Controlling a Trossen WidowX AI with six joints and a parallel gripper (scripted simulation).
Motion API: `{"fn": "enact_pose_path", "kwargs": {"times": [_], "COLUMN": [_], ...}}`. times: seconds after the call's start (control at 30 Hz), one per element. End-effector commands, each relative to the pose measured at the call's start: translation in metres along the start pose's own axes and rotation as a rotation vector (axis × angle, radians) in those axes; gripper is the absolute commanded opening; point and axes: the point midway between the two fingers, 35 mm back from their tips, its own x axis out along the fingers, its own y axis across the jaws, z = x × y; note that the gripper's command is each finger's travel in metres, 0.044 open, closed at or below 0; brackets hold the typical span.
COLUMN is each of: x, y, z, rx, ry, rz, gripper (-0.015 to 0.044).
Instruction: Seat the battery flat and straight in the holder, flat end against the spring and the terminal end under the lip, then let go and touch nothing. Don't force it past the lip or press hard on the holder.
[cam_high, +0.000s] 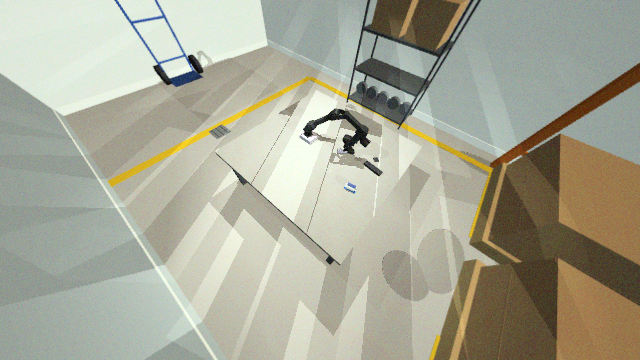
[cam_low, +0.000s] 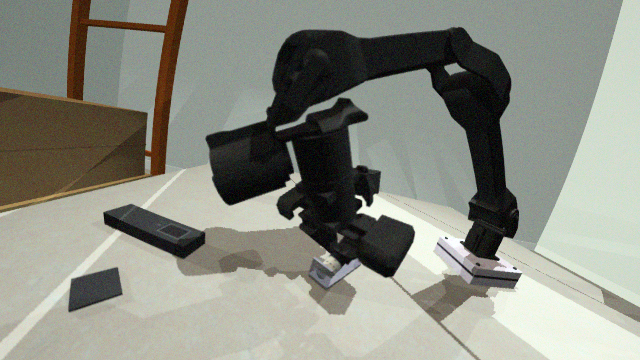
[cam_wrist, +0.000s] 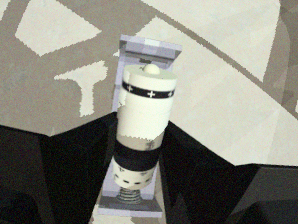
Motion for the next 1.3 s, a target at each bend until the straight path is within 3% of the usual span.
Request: {"fn": "enact_pose_path", "kwargs": {"times": [0.0, 1.27], "x": [-0.0033, -0.0035], "y": [-0.0001, 0.0002], "z": [-0.0068, -0.0084], "rx": [0.003, 0.004], "ry": [0.024, 0.014], "rz": [-0.002, -0.015], "gripper": [0.0088, 0.0088]}}
